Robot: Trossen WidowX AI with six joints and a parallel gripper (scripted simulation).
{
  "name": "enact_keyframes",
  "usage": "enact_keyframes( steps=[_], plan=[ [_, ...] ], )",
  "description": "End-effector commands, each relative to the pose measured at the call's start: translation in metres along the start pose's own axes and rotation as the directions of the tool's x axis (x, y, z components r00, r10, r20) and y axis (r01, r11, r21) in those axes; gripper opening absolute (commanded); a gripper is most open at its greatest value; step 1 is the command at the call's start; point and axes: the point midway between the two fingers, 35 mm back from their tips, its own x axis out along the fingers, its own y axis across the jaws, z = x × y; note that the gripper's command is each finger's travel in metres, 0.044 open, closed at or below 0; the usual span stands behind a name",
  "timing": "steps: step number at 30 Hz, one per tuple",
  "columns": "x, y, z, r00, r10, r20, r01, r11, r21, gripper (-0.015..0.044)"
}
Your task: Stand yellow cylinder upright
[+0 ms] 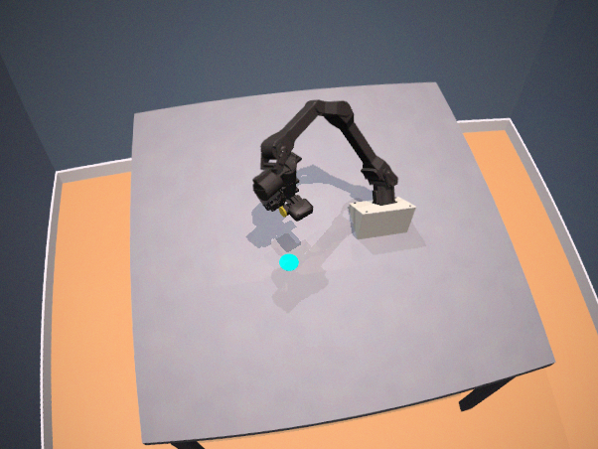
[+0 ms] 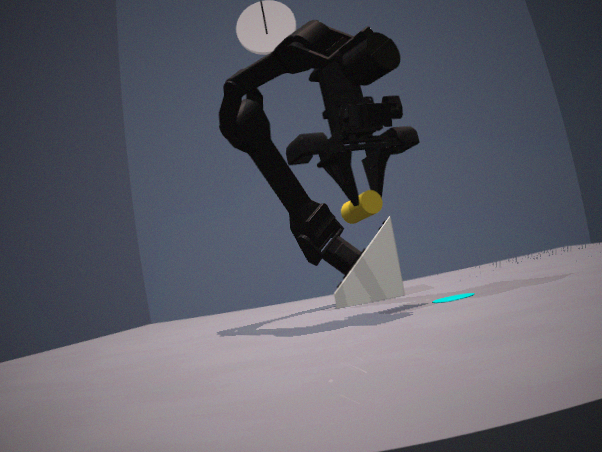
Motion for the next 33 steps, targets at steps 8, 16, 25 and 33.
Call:
enact_keyframes(
  steps=[8, 16, 25, 33],
  plan=[
    [-0.001, 0.024, 0.016, 1.000, -0.001, -0.001, 0.001, 0.976, -0.219, 0.0105],
    [0.001, 0.043, 0.027, 1.000, -0.005, -0.005, 0.003, 0.927, -0.376, 0.0105],
    [0.003, 0.064, 0.038, 1.000, -0.010, -0.008, 0.004, 0.842, -0.540, 0.0105],
    [0.006, 0.081, 0.045, 1.000, -0.014, -0.011, 0.004, 0.761, -0.649, 0.0105]
  ],
)
